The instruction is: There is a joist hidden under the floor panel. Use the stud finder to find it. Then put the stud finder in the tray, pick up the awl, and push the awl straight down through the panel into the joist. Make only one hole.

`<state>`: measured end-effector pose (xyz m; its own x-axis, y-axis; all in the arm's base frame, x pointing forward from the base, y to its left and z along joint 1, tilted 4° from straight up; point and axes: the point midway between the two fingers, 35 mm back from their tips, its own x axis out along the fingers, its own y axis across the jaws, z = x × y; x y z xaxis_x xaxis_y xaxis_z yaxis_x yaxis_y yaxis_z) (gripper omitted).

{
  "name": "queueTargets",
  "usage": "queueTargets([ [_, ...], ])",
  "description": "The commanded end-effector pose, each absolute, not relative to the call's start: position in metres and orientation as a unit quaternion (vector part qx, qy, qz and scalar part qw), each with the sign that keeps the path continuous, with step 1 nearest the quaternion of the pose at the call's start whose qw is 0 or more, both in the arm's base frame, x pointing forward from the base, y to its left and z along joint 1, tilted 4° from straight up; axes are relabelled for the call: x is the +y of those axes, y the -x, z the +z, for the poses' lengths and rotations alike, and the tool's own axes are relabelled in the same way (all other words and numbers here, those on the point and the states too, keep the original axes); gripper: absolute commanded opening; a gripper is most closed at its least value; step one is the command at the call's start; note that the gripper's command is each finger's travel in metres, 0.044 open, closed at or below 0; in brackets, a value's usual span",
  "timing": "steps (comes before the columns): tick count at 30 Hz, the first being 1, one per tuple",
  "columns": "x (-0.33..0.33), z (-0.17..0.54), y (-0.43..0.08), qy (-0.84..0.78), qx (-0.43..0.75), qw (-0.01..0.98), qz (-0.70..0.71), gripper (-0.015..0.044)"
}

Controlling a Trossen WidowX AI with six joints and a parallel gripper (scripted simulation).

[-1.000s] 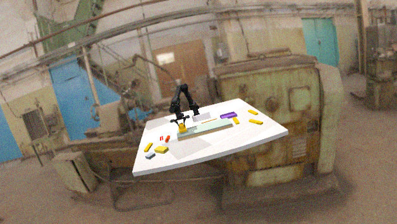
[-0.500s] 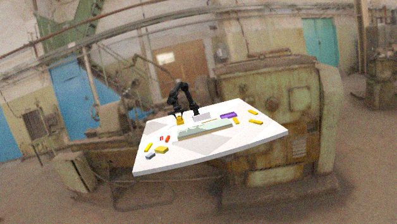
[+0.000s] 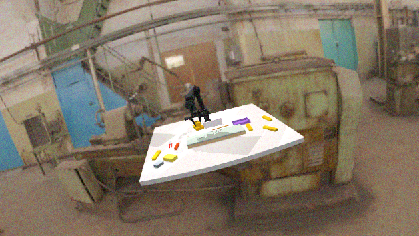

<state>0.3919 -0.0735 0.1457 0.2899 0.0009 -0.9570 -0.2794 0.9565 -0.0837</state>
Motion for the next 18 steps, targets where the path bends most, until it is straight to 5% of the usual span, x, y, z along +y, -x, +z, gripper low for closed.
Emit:
queueTargets([
  [1, -0.042, 0.142, -0.395, 0.137, 0.585, 0.79, 0.121, 0.0],
  [18, 0.076, 0.128, -0.383, 0.219, 0.565, 0.758, 0.242, 0.0],
])
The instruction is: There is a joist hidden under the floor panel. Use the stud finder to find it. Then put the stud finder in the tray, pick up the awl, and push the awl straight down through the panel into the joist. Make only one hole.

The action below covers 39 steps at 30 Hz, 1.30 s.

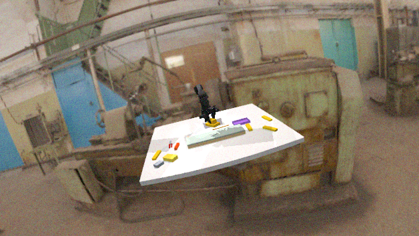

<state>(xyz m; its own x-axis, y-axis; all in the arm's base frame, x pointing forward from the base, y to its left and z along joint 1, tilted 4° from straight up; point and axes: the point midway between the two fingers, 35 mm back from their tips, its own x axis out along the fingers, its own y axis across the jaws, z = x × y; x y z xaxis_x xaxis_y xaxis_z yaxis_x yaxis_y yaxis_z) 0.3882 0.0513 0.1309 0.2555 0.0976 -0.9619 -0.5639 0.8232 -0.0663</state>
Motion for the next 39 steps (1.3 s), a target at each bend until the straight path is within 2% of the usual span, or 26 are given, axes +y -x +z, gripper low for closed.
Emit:
queueTargets([
  [1, 0.083, 0.127, -0.381, 0.223, 0.563, 0.756, 0.249, 0.0],
  [19, 0.194, 0.112, -0.328, 0.306, 0.528, 0.701, 0.369, 0.0],
  [39, 0.288, 0.096, -0.234, 0.391, 0.476, 0.618, 0.488, 0.0],
])
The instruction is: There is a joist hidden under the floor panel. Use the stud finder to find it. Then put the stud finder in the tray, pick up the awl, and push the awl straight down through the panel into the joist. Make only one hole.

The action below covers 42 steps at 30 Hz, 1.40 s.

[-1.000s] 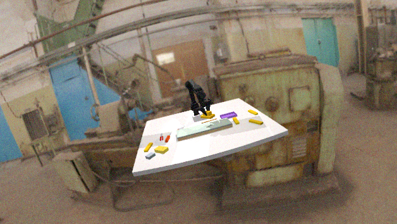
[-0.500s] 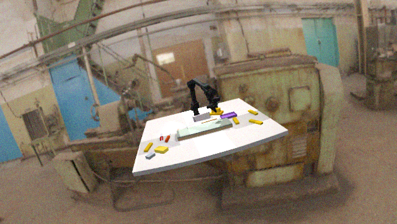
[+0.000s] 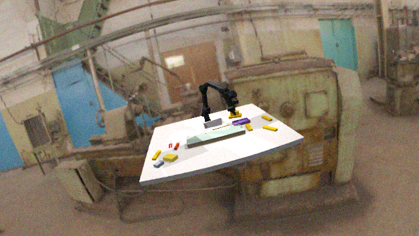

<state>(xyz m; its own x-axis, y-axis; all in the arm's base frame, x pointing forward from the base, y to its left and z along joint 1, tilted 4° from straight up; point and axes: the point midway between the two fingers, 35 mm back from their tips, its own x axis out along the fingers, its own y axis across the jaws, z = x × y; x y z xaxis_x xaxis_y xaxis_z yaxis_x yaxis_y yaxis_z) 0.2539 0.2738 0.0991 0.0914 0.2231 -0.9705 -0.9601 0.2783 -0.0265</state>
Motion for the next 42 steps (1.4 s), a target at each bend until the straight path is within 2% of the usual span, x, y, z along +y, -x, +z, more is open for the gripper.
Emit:
queueTargets([
  [1, 0.292, 0.095, -0.229, 0.395, 0.473, 0.613, 0.494, 0.0],
  [18, 0.337, 0.083, -0.132, 0.458, 0.419, 0.53, 0.578, 0.0],
  [42, 0.338, 0.044, -0.133, 0.459, 0.418, 0.529, 0.578, 0.0],
])
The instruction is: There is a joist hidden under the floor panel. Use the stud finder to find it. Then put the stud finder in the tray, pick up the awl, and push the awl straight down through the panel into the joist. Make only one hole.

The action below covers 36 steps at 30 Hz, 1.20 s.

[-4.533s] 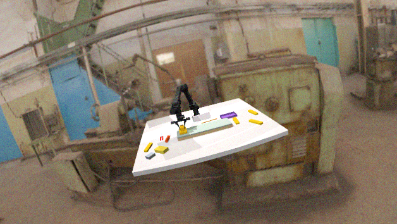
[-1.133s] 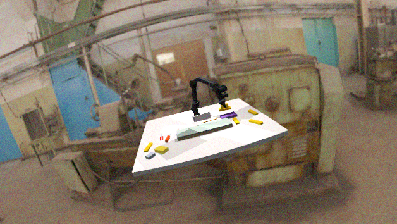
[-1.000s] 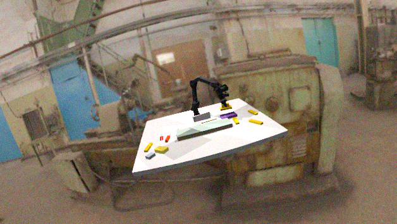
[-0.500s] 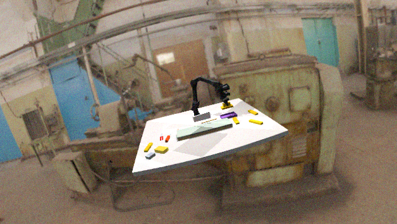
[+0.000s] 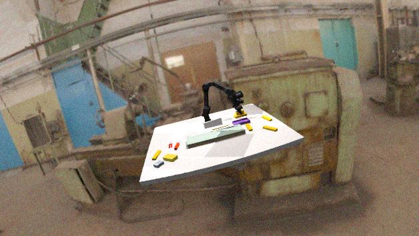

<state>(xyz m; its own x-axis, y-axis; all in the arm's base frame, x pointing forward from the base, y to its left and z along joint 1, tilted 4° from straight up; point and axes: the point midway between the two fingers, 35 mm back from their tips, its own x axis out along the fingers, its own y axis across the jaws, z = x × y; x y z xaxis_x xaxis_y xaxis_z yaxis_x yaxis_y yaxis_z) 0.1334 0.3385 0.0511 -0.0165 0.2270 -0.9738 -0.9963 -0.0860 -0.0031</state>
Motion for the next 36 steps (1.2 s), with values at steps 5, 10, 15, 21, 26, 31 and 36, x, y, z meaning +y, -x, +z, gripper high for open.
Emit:
queueTargets([
  [5, 0.338, 0.033, -0.133, 0.459, 0.419, 0.529, 0.578, 0.0],
  [10, 0.337, 0.023, -0.133, 0.459, 0.419, 0.529, 0.578, 0.0],
  [15, 0.336, 0.013, -0.133, 0.459, 0.419, 0.529, 0.578, 0.0],
  [21, 0.334, 0.001, -0.132, 0.459, 0.419, 0.529, 0.578, 0.0],
  [26, 0.333, -0.003, -0.132, 0.459, 0.419, 0.529, 0.578, 0.0],
  [31, 0.333, -0.011, -0.132, 0.459, 0.419, 0.529, 0.578, 0.0],
  [36, 0.332, -0.017, -0.132, 0.459, 0.419, 0.529, 0.578, 0.0],
])
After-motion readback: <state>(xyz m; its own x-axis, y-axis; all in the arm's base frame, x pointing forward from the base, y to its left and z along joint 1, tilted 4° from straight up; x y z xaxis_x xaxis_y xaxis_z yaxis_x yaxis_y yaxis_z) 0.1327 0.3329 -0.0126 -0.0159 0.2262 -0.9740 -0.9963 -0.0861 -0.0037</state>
